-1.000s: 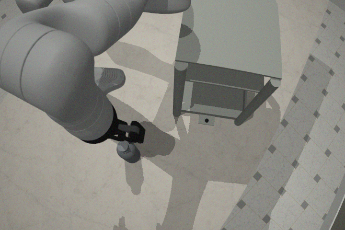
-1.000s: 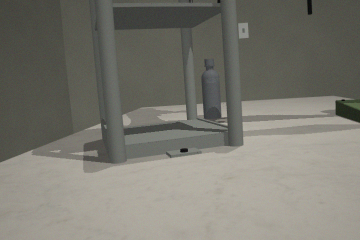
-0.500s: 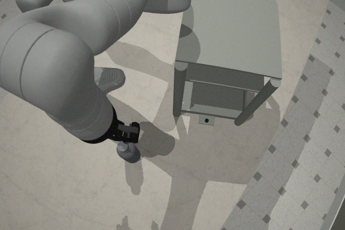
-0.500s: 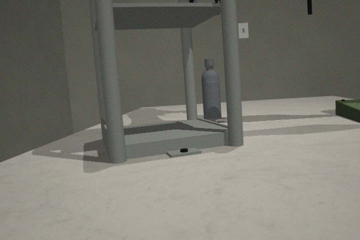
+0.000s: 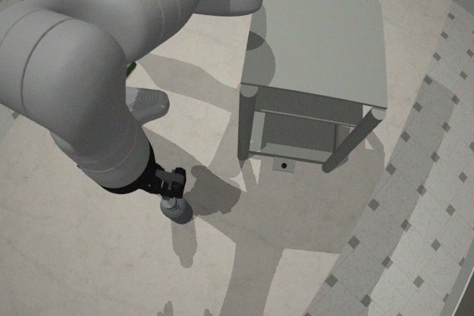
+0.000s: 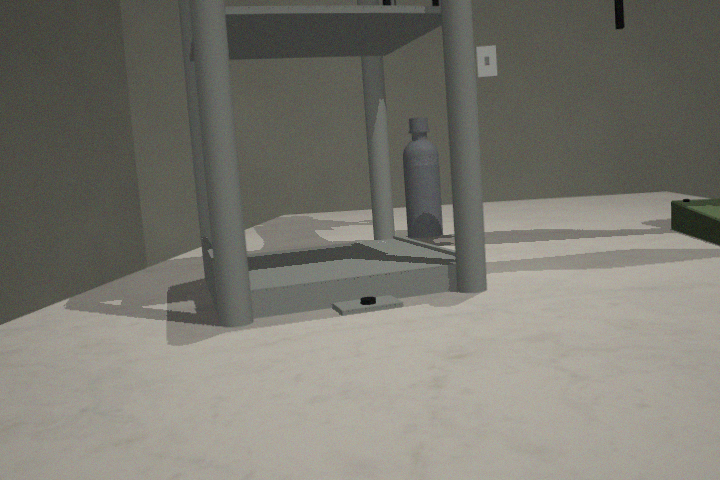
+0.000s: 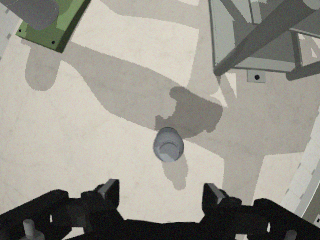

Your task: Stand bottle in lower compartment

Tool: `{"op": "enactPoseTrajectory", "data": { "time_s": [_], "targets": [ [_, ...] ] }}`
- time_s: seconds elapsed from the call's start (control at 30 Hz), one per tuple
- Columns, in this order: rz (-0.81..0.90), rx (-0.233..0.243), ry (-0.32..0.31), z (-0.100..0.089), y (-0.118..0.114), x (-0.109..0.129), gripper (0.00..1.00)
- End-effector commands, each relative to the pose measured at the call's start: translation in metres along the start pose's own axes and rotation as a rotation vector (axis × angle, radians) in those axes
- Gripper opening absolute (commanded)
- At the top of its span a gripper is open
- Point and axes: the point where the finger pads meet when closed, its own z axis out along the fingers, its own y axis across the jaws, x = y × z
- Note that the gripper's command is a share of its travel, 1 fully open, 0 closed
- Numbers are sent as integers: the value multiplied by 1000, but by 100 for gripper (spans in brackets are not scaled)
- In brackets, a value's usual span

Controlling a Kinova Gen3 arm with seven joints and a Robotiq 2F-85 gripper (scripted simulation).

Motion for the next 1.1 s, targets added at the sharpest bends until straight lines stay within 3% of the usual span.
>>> {"op": "enactPoseTrajectory", "data": {
  "time_s": [0.0,0.47,0.93,1.0,1.07],
  "targets": [
    [11,2,-17,-5,-2,-1,72],
    [133,30,-151,-39,-25,-15,72],
    [385,35,-418,-117,-83,-41,72],
    [385,35,-418,-117,-83,-41,72],
    [430,29,-464,-131,-95,-45,72]
  ]
}}
